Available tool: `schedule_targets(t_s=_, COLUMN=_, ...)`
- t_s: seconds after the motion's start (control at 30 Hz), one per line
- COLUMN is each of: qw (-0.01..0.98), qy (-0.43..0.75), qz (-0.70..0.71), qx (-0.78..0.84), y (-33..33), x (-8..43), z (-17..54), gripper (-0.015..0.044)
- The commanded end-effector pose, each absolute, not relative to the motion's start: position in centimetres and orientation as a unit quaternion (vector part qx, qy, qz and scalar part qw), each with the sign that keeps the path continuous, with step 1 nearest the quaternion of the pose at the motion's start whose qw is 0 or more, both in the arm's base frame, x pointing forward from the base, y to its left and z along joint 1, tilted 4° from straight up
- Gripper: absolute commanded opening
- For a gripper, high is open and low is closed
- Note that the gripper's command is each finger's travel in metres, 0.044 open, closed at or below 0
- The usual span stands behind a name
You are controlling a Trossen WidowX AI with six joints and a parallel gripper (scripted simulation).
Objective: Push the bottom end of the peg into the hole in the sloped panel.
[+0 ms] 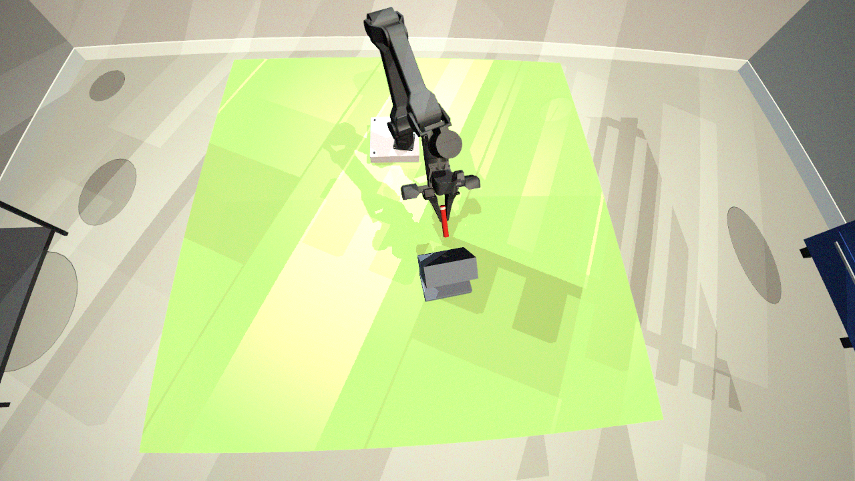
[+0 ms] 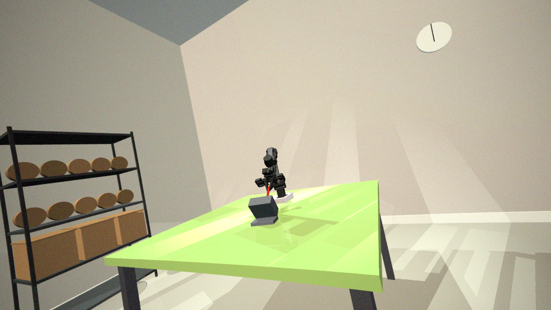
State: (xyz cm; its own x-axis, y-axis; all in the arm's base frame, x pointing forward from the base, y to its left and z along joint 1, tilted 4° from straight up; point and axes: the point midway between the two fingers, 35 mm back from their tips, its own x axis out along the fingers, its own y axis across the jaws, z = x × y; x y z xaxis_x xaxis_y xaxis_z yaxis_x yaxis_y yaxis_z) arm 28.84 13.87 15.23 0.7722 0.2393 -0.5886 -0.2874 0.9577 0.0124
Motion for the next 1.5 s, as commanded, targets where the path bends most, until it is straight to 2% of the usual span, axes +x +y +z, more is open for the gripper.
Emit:
schedule_targets(t_s=0.0, qw=0.942, qy=0.301, qz=0.142, qx=-0.044, y=13.8, x=29.1, z=14.8, gripper=0.0)
schedule_targets(t_s=1.47, qw=0.953, qy=0.264, qz=0.139, qx=-0.043, y=14.0, x=32.3, z=12.6, gripper=0.0)
